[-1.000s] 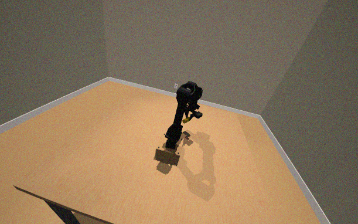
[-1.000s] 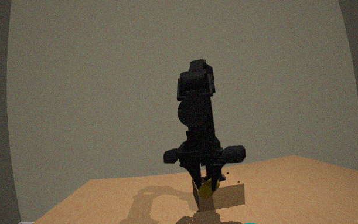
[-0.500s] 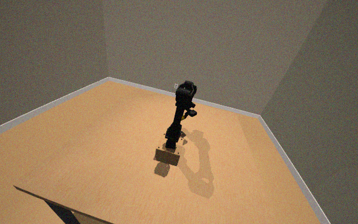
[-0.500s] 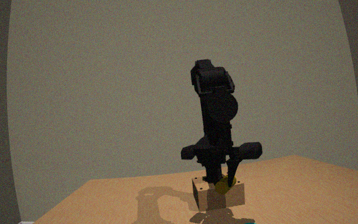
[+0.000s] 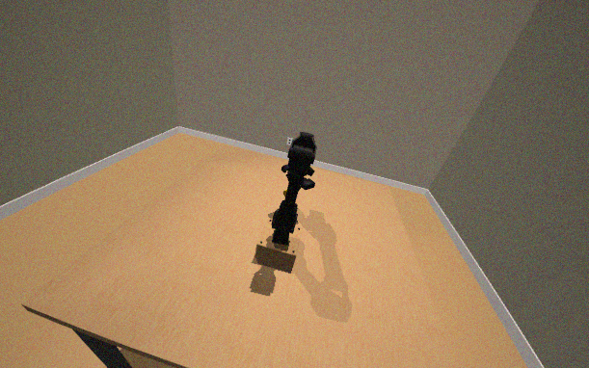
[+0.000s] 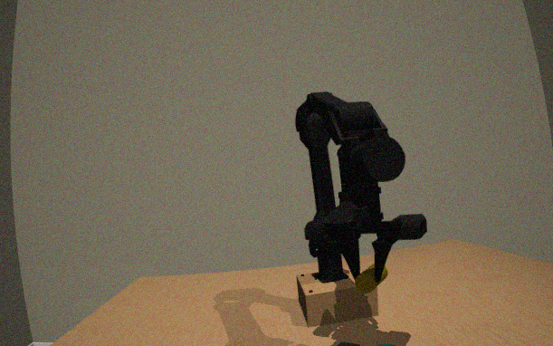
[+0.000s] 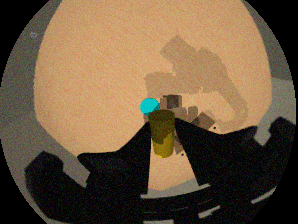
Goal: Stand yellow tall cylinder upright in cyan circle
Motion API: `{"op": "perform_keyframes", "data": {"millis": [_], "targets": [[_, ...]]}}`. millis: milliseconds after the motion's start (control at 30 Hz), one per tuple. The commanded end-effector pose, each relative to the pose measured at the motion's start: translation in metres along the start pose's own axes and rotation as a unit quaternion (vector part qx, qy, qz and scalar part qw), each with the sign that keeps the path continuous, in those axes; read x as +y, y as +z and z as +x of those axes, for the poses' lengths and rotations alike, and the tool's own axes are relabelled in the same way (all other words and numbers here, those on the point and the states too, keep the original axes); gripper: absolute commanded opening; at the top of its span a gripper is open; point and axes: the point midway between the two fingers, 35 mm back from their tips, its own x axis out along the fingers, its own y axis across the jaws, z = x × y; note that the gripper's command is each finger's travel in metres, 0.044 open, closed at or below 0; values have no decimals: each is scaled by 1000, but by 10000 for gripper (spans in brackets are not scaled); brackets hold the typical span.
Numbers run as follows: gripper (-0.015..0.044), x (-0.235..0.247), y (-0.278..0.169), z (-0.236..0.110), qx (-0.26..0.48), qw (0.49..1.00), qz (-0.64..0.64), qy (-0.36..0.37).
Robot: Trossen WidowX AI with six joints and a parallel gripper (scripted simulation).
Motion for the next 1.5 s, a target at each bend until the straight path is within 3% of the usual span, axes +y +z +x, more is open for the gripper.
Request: {"op": "perform_keyframes", "data": {"millis": [0, 433, 1467], "targets": [[105, 4, -7, -1, -1, 1000, 10, -1], [105, 17, -28, -3, -1, 999, 37, -2], [105, 6, -37, 15, -50, 992, 73, -88]]}}
